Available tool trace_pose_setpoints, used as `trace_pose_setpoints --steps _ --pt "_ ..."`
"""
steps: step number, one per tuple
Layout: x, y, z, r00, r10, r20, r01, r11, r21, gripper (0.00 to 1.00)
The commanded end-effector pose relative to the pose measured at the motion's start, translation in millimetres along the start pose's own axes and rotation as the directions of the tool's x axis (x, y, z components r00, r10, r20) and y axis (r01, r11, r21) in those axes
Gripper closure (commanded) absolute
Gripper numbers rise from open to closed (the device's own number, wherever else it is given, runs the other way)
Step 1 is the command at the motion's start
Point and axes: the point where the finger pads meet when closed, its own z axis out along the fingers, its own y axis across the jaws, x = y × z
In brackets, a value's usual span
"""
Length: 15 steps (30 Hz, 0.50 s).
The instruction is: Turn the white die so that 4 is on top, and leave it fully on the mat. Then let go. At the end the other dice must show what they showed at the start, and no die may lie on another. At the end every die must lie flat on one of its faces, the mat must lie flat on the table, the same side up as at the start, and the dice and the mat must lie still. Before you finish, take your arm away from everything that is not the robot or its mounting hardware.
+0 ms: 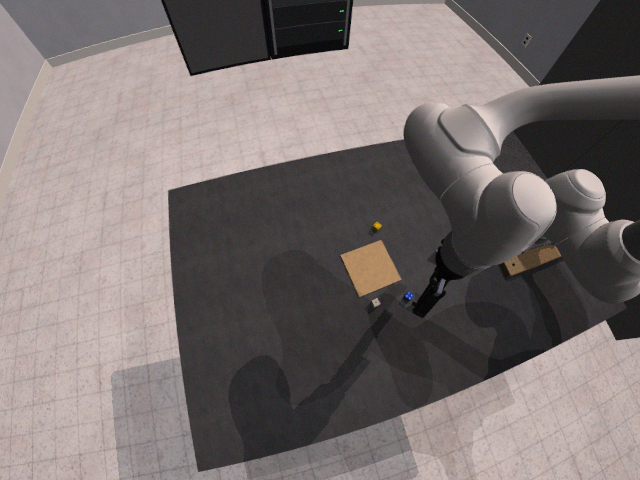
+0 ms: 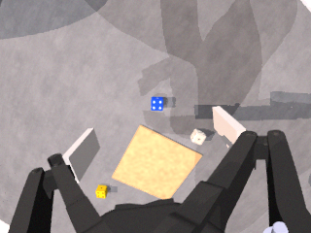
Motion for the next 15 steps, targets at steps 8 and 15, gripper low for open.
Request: trace_pose_setpoints --steps 8,15 --pt "0 0 -29 1.000 0.000 0.000 0.000 1.000 0.000 0.00" --pt "0 0 -29 1.000 0.000 0.000 0.000 1.000 0.000 0.00"
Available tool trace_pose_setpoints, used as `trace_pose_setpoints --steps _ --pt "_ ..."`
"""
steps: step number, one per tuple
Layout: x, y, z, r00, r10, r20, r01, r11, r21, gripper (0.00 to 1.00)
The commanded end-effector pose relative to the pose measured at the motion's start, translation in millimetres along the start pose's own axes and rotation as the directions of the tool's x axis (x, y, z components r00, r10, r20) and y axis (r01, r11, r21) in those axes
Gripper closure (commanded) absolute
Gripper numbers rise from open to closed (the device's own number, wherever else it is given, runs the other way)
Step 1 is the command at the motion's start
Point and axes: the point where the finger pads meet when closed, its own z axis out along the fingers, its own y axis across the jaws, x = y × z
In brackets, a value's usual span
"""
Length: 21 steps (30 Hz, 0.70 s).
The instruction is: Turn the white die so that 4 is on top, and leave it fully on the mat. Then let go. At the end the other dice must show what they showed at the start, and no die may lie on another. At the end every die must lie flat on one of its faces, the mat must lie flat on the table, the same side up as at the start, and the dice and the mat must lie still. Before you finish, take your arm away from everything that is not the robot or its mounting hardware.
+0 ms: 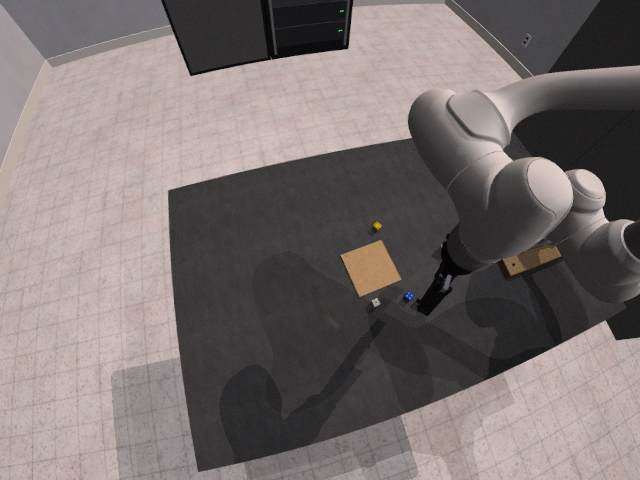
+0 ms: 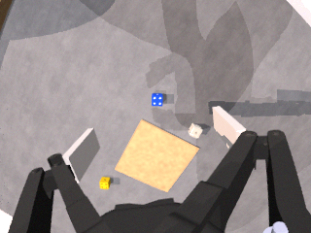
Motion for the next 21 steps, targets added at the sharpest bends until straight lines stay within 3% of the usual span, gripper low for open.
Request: trace_pose_setpoints --steps 1,3,6,10,13,16,21 --pt "0 0 0 1.000 0.000 0.000 0.000 1.000 0.000 0.00" --pt "-3 3 0 1.000 0.028 0.000 -0.028 1.000 0.000 0.00" --pt "-28 24 2 0.976 0.217 0.000 -0.217 0.976 0.000 0.00" --pt "-46 39 4 0.935 0.355 0.000 -0.355 0.935 0.000 0.00" --pt "-67 56 8 0.865 0.501 0.000 -0.501 0.865 0.000 0.00" --pt "-79 66 10 0.816 0.578 0.000 -0.578 0.816 0.000 0.00" --pt "-79 66 10 0.814 0.581 0.000 -0.581 0.814 0.000 0.00"
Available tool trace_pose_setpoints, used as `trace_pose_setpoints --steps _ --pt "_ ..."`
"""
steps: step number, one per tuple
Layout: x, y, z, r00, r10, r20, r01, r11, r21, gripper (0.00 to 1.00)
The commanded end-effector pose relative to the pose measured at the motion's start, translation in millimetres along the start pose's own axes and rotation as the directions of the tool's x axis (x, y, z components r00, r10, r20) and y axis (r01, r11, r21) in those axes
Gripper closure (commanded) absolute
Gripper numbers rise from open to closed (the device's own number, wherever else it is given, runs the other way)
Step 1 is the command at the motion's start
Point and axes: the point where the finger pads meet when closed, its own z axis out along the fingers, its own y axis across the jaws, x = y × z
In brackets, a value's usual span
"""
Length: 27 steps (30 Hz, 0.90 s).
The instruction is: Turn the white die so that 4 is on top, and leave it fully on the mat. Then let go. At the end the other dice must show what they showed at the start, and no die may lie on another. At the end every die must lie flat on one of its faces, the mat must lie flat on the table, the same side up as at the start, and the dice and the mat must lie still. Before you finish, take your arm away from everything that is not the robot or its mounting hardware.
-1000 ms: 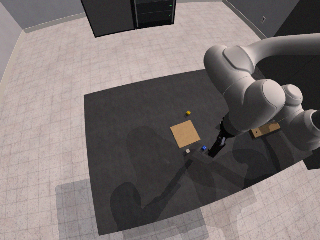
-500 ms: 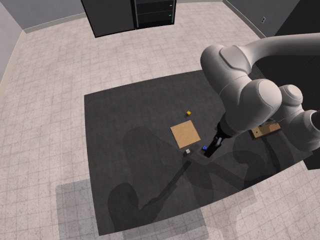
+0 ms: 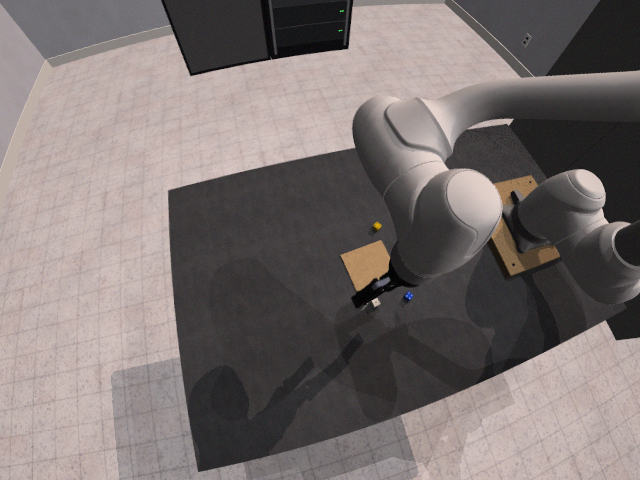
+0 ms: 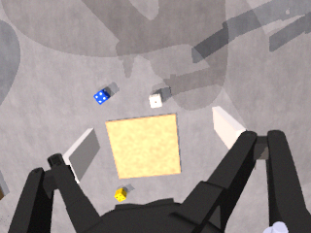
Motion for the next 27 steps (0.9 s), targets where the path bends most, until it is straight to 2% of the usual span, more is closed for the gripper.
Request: trace_pose_setpoints --steps 1,17,22,26,27 --pt "0.0 0.2 0.0 1.000 0.002 0.001 -0.002 1.000 0.001 0.00" --pt "0.0 0.2 0.4 1.000 -0.031 0.001 0.031 1.000 0.001 0.00" --pt "0.1 0.3 2.1 0.985 -0.171 0.001 0.171 0.985 0.001 0.00" --pt "0.1 0.4 4.5 0.930 -0.369 0.001 0.369 0.930 0.001 0.00" --pt "0.1 0.4 4.6 0.927 -0.376 0.001 0.376 0.927 0.001 0.00"
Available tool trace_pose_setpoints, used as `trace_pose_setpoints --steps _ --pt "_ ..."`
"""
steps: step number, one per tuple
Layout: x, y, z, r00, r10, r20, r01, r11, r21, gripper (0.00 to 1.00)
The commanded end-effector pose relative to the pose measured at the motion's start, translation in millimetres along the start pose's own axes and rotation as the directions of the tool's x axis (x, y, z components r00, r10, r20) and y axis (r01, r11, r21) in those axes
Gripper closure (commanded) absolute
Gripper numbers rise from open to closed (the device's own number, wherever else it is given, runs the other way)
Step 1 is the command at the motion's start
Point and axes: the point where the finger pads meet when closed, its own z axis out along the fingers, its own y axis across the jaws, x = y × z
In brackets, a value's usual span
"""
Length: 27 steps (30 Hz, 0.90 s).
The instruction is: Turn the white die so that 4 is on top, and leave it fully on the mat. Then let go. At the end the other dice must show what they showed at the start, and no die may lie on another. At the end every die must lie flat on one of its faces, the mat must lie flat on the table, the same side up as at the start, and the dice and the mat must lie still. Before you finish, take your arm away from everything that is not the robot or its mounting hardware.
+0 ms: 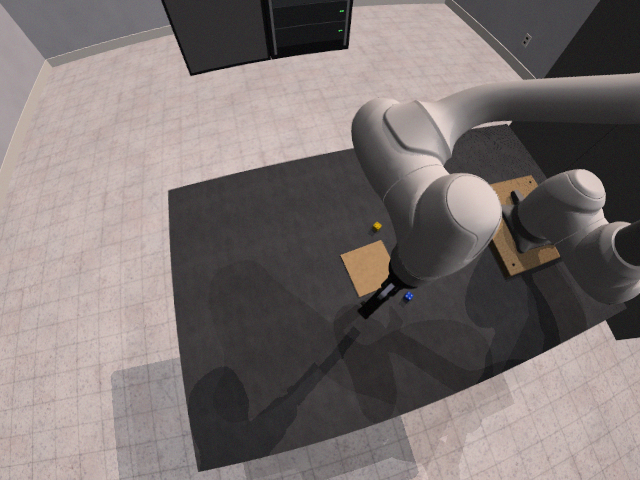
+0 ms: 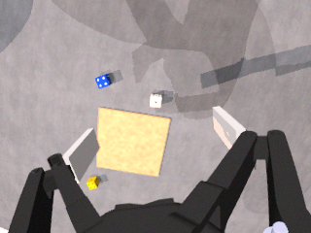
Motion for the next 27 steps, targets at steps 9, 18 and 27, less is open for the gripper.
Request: trace_pose_setpoints --steps 9,18,27 --pt "0 0 5 0.894 -0.448 -0.005 0.448 0.894 -0.006 0.00" --pt "0 0 10 0.657 -0.754 -0.003 0.753 0.657 -0.008 0.00" --pt "0 1 14 0.387 -0.922 0.000 0.922 0.387 -0.008 0.00"
